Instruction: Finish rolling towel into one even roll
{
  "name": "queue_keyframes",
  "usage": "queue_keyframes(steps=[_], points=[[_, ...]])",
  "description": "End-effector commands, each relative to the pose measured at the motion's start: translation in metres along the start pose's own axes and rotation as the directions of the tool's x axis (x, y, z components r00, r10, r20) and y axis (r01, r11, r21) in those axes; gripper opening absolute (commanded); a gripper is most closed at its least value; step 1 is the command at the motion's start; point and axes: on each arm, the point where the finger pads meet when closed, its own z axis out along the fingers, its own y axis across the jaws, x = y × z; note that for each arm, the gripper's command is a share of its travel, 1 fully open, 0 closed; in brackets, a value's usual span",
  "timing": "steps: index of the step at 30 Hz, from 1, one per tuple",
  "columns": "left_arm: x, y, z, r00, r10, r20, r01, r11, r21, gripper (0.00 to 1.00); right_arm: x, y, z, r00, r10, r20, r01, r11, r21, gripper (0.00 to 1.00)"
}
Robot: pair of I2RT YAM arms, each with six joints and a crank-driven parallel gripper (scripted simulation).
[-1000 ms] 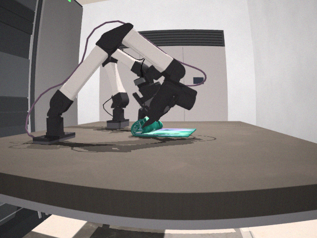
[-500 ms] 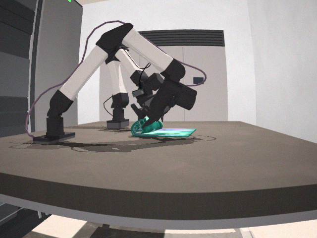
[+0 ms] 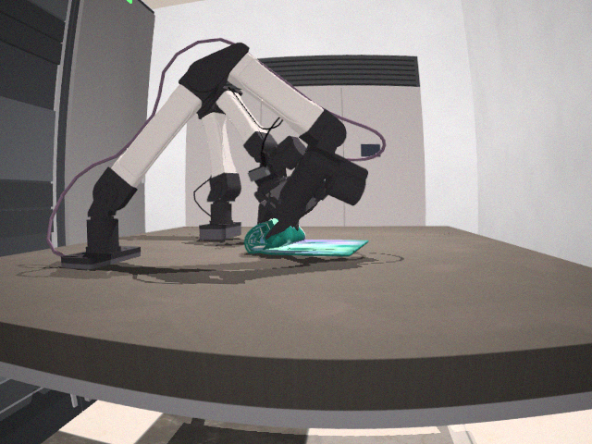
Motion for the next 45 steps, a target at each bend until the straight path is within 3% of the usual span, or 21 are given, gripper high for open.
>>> queue_keyframes(steps=[1,12,18,29,31,35,45], points=[[0.001,0.002,0.002,1.000,-0.003,-0.003,0.003,1.000,-0.005,0.38,0.003,-0.007,0.003,1.000,0.002,-0.003,-0.002,1.000,-0.009,0.23],[0.001,0.002,0.002,1.000,-0.003,-0.003,0.003,1.000,-0.005,0.23,0.003,-0.007,0.003,1.000,0.002,-0.003,-0.002,1.000,-0.009,0.23],[0.001,0.002,0.002,1.000,-0.003,-0.003,0.003,1.000,-0.005,0.21,0.003,-0.007,0.003,1.000,0.002,-0.003,-0.002,1.000,-0.009,0.23],[0.001,0.002,0.002,1.000,-0.003,-0.003,0.003,1.000,-0.005,0.21,-0.001,0.000,-0.002,1.000,0.002,-0.003,-0.002,1.000,-0.009,0.69],[0.001,0.002,0.002,1.000,-0.003,-0.003,0.003,1.000,-0.005,0.21,-0.001,0.000,-0.002,1.000,0.002,-0.003,-0.002,1.000,-0.009,0.69],[0.001,0.002,0.002,1.000,-0.003,-0.003,0.003,1.000,-0.005,0.21,-0.002,0.002,-0.004,1.000,0.002,-0.003,-0.002,1.000,-0.009,0.85],[0.000,0.002,0.002,0.998,-0.067,-0.011,0.067,0.995,0.074,0.21,-0.002,0.001,-0.045,1.000,0.002,-0.003,-0.002,1.000,-0.009,0.85]])
